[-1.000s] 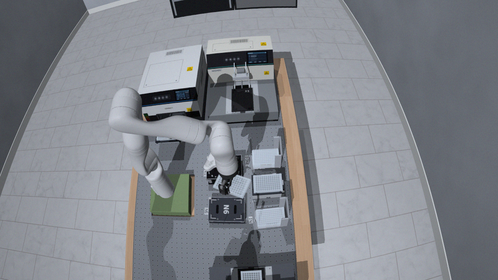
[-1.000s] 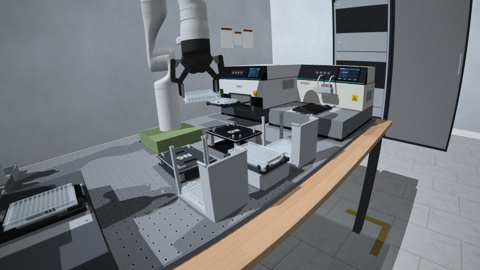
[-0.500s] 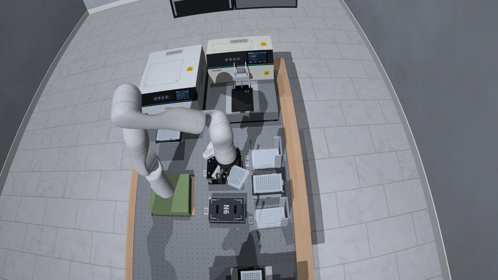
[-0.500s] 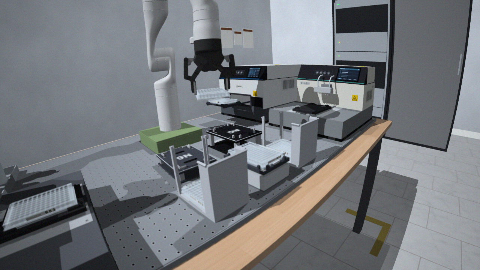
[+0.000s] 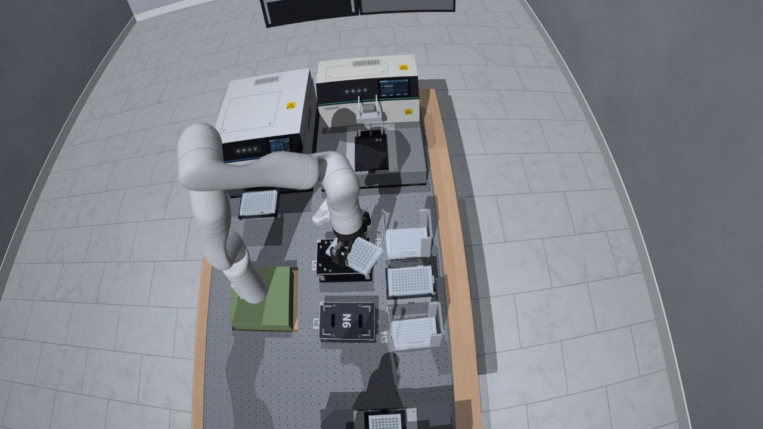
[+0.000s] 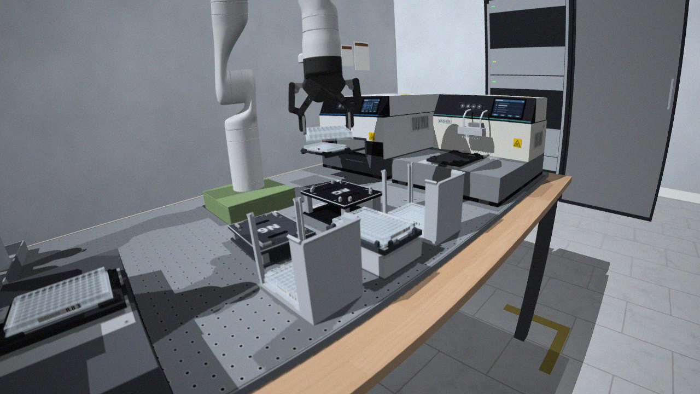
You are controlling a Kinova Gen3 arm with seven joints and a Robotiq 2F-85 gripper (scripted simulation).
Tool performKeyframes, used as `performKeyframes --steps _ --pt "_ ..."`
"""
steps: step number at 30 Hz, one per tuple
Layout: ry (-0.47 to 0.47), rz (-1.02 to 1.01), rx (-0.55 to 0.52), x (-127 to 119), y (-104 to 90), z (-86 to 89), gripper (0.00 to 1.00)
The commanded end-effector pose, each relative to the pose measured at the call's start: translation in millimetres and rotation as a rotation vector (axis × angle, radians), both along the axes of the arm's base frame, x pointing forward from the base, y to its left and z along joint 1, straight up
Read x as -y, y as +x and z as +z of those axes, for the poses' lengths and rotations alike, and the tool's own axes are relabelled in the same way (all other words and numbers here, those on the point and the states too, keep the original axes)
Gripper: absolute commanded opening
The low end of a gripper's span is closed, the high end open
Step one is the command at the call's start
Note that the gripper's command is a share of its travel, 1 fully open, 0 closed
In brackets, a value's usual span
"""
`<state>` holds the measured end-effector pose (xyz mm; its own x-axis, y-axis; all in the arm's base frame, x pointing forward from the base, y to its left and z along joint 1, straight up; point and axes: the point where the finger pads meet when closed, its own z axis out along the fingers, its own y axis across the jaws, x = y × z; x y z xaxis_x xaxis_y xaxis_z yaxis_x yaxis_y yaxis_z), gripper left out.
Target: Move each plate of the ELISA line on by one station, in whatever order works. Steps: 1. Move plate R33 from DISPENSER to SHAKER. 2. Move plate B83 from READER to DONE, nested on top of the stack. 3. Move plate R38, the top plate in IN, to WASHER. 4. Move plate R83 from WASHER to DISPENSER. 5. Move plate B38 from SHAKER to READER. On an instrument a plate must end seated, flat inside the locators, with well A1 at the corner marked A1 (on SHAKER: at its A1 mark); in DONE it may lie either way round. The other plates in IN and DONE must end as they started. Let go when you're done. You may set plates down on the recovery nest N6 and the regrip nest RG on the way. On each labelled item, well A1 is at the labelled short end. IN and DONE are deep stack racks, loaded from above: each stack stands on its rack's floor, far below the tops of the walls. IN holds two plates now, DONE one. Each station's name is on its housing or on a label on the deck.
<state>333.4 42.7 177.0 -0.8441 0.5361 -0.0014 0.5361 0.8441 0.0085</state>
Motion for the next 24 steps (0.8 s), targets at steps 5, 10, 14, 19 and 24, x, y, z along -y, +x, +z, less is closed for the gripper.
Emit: performKeyframes --steps 5,10,14,19,24 --pt "-0.006 -0.067 -0.003 -23 1.1 -0.1 0.94" --pt "-0.006 -0.119 -0.003 -40 1.5 0.0 0.94" --pt "-0.005 -0.116 -0.003 -54 1.5 0.2 0.94" --pt "-0.005 -0.129 -0.003 -63 2.0 0.2 0.94" --pt "-0.007 -0.193 -0.002 -78 3.0 0.0 0.94"
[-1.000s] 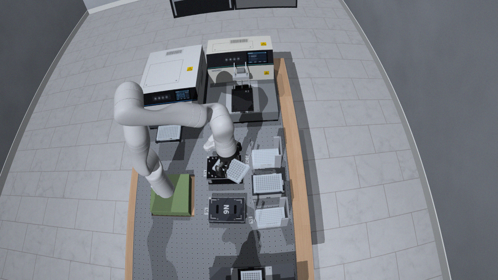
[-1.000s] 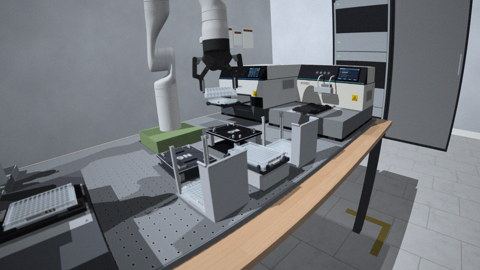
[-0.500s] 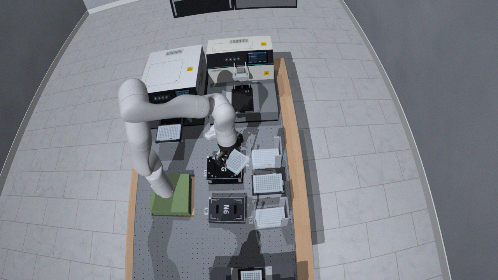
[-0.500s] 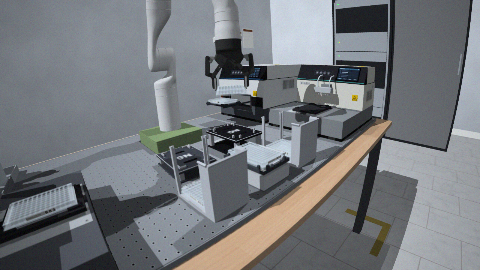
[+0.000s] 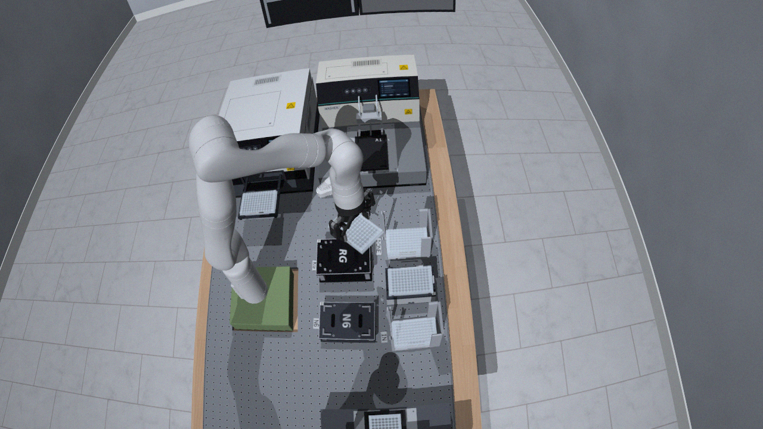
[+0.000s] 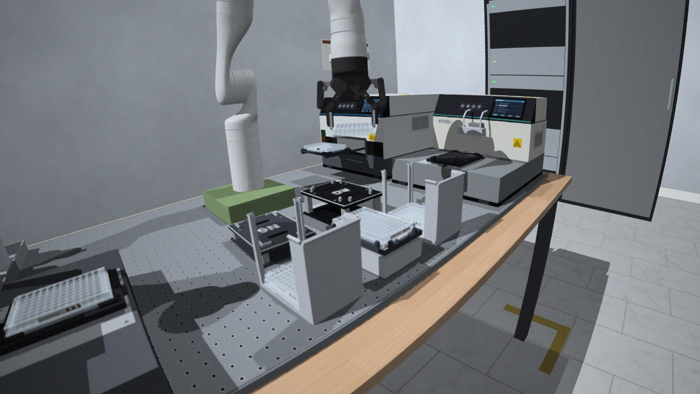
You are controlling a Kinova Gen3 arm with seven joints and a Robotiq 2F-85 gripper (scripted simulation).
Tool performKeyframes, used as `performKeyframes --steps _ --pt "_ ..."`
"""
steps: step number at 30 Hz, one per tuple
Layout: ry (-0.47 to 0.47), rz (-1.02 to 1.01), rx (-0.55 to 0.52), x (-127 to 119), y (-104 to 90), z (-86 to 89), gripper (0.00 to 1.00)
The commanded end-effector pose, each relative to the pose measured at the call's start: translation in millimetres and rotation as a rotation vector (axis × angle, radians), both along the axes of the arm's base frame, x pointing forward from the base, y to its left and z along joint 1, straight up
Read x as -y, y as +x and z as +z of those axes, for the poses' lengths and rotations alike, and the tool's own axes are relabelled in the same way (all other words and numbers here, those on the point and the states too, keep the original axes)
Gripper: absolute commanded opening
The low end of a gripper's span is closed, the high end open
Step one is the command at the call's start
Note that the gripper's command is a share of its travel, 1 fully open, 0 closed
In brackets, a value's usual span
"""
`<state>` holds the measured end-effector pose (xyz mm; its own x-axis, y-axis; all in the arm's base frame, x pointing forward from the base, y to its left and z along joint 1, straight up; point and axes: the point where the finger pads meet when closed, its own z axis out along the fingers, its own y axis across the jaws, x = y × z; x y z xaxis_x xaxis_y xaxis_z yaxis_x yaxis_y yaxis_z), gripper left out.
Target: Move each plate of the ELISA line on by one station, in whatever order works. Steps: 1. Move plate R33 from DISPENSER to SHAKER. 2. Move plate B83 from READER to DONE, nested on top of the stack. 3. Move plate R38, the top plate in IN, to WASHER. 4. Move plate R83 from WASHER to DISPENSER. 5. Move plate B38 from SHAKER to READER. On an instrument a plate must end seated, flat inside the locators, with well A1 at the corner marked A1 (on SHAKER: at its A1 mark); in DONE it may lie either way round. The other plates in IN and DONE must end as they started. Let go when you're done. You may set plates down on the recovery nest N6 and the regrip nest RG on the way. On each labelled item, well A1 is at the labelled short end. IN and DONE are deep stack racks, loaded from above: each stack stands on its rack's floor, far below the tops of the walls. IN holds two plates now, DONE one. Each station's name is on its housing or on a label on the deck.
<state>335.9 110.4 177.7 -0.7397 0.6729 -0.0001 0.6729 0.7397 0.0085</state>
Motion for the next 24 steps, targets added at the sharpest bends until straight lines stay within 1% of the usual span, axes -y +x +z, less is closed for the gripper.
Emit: performKeyframes --steps 1,7,9,13,14,24 --pt "-0.007 -0.032 -0.002 -13 0.6 -0.6 0.94" --pt "-0.005 -0.068 -0.002 -36 0.4 -0.2 0.94" --pt "-0.005 -0.068 -0.002 -36 0.4 -0.2 0.94" --pt "-0.005 -0.068 -0.001 -49 0.6 -0.1 0.94" --pt "-0.005 -0.068 -0.001 -49 0.6 -0.1 0.94" --pt "-0.007 -0.191 -0.001 -80 2.7 -0.3 0.94"
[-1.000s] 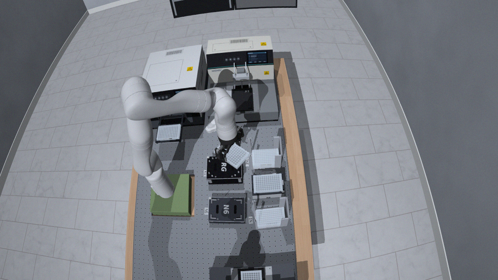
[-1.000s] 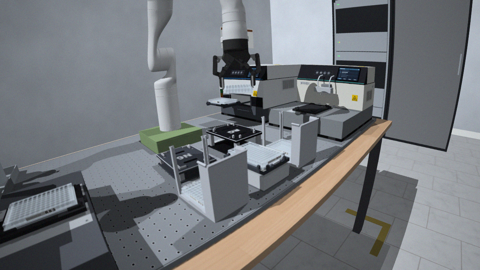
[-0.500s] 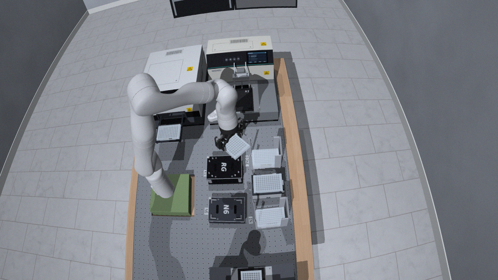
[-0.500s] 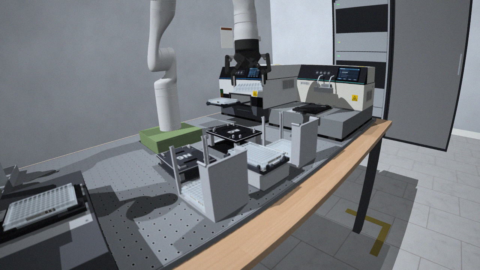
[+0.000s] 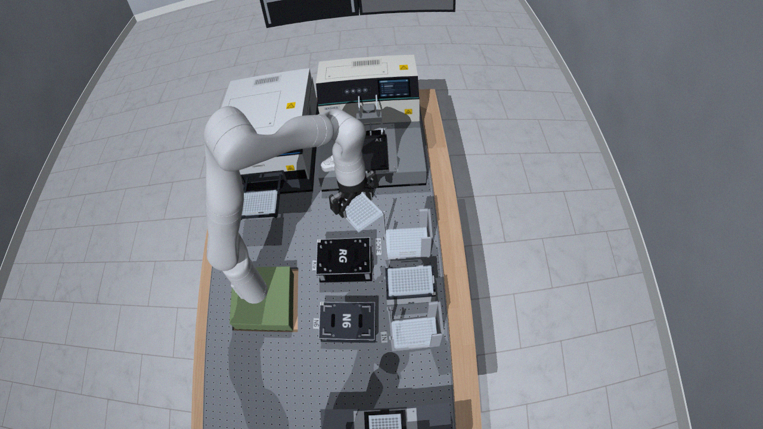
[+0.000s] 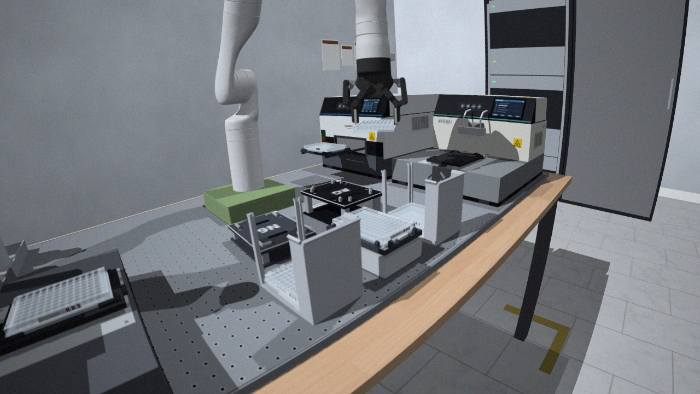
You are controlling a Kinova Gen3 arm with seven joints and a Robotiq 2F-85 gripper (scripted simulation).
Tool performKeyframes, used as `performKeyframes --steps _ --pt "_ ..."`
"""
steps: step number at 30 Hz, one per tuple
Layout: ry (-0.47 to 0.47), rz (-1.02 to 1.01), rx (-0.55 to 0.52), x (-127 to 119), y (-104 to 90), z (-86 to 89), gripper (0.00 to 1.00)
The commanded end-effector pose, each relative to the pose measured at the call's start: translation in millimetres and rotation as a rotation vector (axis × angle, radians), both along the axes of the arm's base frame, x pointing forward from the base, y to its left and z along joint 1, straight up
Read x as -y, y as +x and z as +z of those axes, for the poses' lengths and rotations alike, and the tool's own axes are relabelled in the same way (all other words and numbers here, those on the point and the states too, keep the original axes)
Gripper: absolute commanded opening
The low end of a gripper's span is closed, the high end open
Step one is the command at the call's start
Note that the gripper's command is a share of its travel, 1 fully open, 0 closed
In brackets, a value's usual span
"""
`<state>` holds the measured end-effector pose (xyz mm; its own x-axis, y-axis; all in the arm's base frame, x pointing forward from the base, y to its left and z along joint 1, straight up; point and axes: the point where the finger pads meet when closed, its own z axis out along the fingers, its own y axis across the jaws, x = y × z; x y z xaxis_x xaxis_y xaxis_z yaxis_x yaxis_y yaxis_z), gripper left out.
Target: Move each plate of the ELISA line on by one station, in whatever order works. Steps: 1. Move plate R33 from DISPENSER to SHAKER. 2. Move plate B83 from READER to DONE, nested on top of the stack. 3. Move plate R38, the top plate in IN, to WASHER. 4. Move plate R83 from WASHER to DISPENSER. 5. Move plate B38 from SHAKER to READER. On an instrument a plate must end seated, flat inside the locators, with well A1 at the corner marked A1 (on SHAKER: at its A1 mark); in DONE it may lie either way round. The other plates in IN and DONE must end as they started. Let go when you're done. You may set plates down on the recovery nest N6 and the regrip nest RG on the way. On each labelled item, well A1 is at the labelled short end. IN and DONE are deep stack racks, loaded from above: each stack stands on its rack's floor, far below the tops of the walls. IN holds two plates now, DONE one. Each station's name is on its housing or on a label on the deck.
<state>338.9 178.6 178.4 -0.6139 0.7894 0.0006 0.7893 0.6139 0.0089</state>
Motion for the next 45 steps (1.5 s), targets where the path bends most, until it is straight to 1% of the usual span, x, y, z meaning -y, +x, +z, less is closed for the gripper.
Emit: performKeyframes --steps 1,2,8,10,17,19,23,28,30,34,36,45 --pt "-0.008 -0.019 -0.001 -11 -0.3 -1.0 0.94" --pt "-0.008 -0.019 -0.001 -11 -0.3 -1.0 0.94" --pt "-0.006 -0.022 -0.001 -33 -0.7 -0.6 0.94" --pt "-0.006 -0.022 -0.001 -36 -0.7 -0.6 0.94" --pt "-0.007 -0.108 -0.001 -57 1.1 -0.8 0.94" --pt "-0.007 -0.108 -0.001 -57 1.1 -0.8 0.94" --pt "-0.007 -0.15 0.0 -71 1.5 -0.7 0.94" --pt "-0.005 -0.147 -0.001 -89 1.1 -0.4 0.94" --pt "-0.005 -0.147 -0.001 -91 1.1 -0.4 0.94" --pt "-0.006 -0.197 0.0 -102 8.3 -0.6 0.94" --pt "-0.006 -0.197 0.0 -102 8.3 -0.6 0.94" --pt "-0.006 -0.274 0.0 -128 22.7 -0.4 0.94"
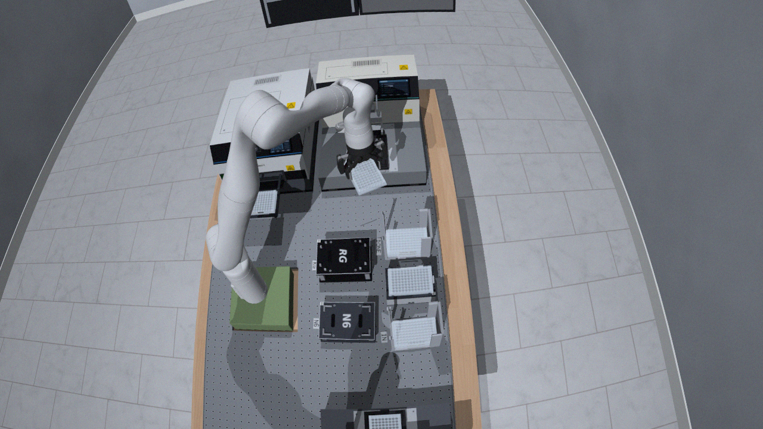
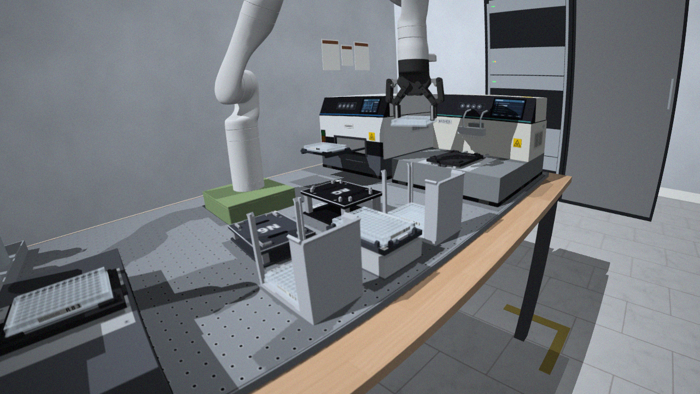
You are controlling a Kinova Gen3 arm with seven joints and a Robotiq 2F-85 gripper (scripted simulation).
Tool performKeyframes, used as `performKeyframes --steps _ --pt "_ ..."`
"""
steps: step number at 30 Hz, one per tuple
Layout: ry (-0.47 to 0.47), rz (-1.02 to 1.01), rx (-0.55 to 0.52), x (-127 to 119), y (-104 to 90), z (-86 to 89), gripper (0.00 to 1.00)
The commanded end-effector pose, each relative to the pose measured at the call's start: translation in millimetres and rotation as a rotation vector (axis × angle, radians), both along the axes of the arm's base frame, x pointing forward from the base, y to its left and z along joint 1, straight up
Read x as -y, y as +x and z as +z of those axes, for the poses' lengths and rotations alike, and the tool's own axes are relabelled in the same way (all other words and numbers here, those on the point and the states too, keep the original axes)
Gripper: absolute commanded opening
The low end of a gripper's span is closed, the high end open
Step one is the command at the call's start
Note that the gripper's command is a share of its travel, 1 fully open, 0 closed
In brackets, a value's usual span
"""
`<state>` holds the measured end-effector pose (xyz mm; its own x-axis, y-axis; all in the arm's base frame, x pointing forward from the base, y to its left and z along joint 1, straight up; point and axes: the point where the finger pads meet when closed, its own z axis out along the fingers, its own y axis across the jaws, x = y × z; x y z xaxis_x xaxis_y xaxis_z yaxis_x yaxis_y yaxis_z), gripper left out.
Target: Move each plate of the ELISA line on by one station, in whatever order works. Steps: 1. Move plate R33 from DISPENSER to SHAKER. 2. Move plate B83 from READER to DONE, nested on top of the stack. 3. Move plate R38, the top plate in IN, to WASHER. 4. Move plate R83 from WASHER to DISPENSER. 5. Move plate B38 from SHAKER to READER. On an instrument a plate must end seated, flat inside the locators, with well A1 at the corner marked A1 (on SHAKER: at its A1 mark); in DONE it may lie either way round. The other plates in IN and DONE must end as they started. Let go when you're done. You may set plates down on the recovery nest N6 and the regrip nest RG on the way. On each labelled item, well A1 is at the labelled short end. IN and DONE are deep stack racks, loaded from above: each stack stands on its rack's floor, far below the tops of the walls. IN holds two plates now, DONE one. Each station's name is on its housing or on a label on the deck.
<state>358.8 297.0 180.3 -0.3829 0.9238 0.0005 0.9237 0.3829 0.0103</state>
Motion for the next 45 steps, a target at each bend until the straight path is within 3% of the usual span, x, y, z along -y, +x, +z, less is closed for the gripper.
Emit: performKeyframes --steps 1,45 --pt "-0.007 -0.006 -0.002 -13 4.4 -2.3 0.94" --pt "-0.003 -0.266 -0.004 -132 10.7 -1.6 0.94"
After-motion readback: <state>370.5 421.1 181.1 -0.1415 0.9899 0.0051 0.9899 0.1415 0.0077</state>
